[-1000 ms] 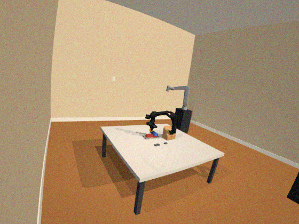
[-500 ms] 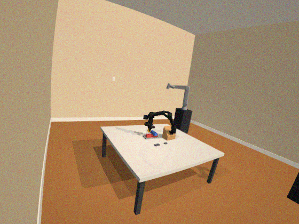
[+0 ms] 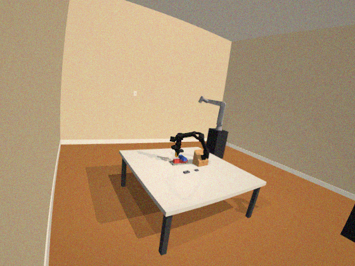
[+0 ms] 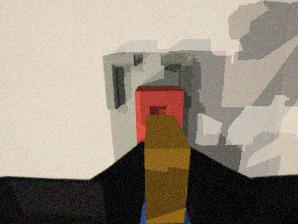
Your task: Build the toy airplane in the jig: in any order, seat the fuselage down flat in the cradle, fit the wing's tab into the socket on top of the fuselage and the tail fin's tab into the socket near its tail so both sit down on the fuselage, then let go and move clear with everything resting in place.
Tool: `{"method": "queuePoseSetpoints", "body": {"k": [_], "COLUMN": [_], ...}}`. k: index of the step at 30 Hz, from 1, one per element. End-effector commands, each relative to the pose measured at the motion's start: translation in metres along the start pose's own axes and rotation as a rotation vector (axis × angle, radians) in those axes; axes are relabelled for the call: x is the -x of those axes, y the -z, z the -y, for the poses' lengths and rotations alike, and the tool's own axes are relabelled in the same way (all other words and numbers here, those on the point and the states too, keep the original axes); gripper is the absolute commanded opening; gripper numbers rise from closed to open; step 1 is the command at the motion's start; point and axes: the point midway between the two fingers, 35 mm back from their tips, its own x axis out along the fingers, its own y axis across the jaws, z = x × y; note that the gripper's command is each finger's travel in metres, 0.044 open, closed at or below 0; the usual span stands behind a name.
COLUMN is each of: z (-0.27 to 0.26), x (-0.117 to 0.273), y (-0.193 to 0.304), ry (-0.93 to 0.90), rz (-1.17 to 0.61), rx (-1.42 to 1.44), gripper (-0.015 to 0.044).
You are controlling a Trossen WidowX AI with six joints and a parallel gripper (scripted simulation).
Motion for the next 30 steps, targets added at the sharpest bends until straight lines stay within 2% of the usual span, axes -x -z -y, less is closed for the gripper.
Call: {"method": "queuePoseSetpoints", "body": {"k": [1, 12, 30], "z": [0.001, 0.003, 0.003], "x": [0.0, -0.001, -0.03], "y": [0.0, 0.0, 0.0], "ry": [0.006, 0.006, 0.005], "rz": [-0.002, -0.002, -0.001], "rx": [0.005, 0.005, 0.005], "gripper": [0.0067, 0.0067, 0.0067]}}
